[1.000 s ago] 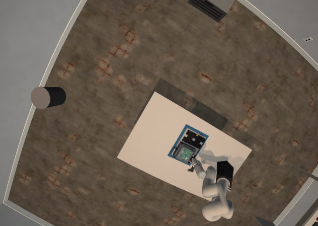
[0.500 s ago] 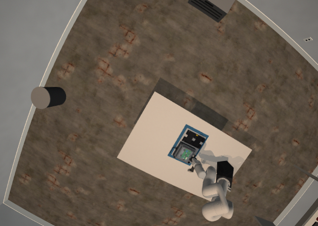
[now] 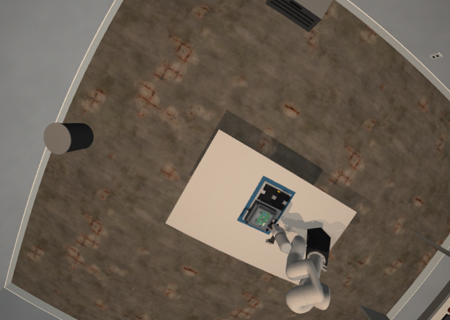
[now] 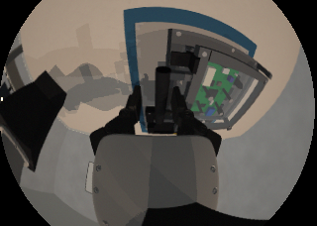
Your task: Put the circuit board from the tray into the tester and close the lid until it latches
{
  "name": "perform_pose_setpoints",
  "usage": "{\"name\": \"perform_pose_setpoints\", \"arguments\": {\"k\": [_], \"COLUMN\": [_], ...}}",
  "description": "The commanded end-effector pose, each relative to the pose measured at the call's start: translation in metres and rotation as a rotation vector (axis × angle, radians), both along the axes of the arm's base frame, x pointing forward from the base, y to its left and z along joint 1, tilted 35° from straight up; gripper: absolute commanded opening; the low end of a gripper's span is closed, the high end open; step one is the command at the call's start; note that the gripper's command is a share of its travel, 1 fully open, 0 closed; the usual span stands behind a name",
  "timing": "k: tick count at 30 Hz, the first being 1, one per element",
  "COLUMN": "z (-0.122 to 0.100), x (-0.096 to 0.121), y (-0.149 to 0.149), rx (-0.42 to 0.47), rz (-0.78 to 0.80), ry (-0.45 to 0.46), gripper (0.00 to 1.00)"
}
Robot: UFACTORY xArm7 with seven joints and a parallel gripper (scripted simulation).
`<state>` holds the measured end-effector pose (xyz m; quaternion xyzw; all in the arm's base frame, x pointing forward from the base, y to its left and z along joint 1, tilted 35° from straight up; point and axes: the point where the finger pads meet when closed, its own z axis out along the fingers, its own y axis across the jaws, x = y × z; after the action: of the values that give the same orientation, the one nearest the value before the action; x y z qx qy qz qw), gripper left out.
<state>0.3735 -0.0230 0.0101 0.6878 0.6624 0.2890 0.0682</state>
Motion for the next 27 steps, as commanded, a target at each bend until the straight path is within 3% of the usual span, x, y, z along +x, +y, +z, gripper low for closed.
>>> {"name": "perform_pose_setpoints", "arguments": {"k": [1, 27], "z": [0.0041, 0.0086], "x": [0.0057, 0.0029], "y": [-0.0018, -0.0033], "rx": [-0.002, -0.002], "rz": [-0.002, -0.002], "ry": [-0.019, -0.019], "gripper": [0.51, 0.51]}}
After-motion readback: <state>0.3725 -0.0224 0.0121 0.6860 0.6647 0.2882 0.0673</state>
